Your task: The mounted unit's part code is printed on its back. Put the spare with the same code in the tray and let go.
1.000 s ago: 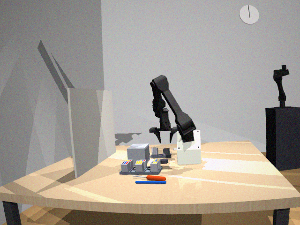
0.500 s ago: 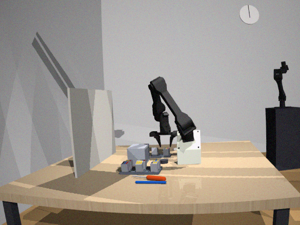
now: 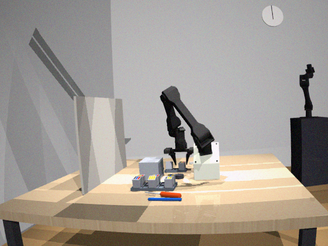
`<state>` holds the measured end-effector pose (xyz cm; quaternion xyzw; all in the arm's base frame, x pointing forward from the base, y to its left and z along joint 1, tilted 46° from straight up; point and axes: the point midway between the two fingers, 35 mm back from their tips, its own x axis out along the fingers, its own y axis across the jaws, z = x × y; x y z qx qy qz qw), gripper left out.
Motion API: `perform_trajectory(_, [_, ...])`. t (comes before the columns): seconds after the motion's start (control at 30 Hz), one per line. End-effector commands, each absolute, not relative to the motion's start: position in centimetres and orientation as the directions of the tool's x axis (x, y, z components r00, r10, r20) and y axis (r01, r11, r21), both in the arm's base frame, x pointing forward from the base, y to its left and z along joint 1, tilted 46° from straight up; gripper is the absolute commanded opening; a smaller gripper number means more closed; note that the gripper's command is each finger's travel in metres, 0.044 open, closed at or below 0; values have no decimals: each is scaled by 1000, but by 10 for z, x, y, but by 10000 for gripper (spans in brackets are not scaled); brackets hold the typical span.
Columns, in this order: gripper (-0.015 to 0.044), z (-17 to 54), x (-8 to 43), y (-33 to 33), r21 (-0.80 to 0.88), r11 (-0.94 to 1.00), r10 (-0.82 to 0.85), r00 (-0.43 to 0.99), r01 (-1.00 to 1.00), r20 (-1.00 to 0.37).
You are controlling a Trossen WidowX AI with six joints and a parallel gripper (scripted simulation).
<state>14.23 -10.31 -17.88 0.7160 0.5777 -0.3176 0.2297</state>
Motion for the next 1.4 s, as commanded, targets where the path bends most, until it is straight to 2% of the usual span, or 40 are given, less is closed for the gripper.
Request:
perform_trajectory(0.0, [300, -183, 140, -92, -52, -230, 694, 126, 972, -708])
perform_trajectory(1.37, [300, -188, 140, -85, -52, -230, 695, 126, 972, -707])
